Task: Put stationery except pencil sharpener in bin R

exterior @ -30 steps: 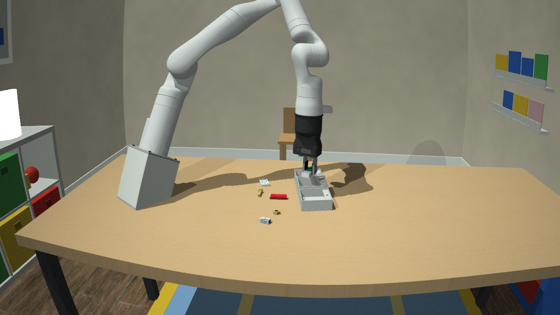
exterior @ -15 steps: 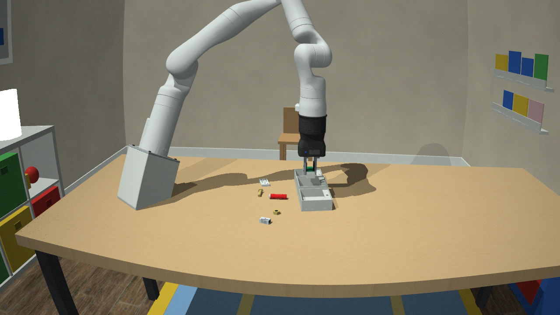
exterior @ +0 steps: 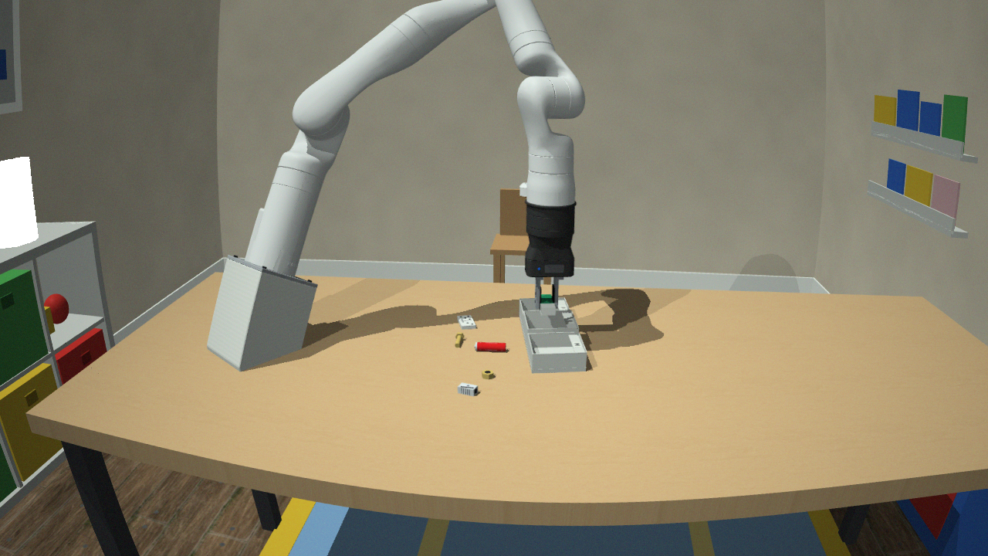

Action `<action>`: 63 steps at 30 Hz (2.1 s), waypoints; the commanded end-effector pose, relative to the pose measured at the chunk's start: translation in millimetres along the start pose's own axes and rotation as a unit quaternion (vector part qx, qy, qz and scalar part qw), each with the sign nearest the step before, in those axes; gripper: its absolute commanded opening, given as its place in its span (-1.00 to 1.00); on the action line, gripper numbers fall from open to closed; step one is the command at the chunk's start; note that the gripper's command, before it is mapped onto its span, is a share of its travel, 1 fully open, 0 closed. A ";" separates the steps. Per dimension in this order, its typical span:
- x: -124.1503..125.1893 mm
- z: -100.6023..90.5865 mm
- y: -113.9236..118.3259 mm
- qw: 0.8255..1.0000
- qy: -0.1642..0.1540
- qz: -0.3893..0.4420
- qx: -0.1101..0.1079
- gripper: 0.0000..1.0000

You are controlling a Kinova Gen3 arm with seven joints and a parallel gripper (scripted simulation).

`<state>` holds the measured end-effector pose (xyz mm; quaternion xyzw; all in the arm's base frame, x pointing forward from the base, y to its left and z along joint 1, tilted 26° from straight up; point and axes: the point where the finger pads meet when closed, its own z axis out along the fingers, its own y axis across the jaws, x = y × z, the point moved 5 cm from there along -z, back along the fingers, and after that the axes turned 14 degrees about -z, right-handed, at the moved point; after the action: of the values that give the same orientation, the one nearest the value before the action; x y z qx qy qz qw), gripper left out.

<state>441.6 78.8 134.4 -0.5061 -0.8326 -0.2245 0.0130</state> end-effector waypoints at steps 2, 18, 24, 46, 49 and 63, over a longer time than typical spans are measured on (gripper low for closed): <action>1.7 5.3 0.5 1.000 -0.001 -0.001 -0.001 -0.09; -0.1 32.5 0.7 1.000 -0.002 0.000 -0.002 -0.09; -0.4 40.4 1.3 1.000 -0.002 0.000 -0.002 -0.09; 1.2 43.7 0.4 1.000 0.000 0.000 -0.001 0.24; 1.2 43.7 0.4 1.000 0.000 0.000 -0.001 0.24; 2.3 37.1 -1.5 1.000 0.001 0.002 0.001 0.24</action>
<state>449.4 96.3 97.1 -0.5052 -0.8331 -0.2248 0.0129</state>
